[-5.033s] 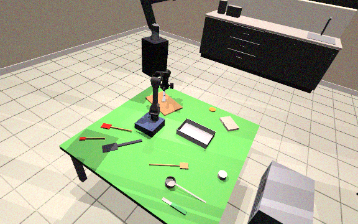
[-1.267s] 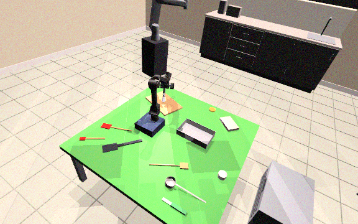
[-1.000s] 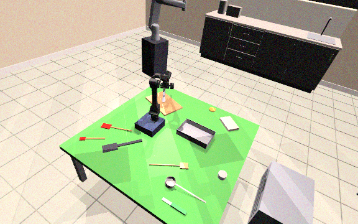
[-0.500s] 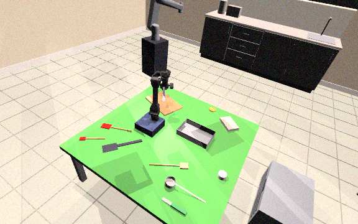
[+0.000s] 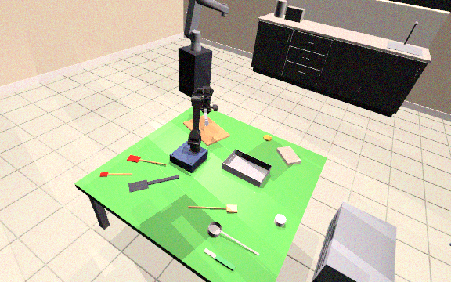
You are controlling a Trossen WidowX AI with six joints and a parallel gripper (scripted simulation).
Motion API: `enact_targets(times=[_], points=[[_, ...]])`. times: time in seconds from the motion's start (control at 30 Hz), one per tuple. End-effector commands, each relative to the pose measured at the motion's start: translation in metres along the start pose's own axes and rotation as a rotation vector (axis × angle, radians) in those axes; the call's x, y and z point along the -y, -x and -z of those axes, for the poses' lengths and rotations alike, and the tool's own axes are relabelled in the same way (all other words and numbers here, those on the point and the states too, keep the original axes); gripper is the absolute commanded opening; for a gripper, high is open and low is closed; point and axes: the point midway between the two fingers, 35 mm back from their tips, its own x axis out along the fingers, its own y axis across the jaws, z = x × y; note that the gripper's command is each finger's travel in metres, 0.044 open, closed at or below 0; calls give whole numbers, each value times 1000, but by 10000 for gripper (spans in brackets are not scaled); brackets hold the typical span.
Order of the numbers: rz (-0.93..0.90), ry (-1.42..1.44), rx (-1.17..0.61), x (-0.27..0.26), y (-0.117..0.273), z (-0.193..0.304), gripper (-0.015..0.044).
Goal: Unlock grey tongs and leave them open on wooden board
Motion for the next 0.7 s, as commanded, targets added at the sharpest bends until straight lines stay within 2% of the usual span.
enact_targets(times=[0.0, 0.17, 0.67], points=[[9, 22, -74, -1, 0, 2, -150], [13, 40, -148, -4, 0, 6, -150], [14, 41, -151, -3, -5, 6, -150]])
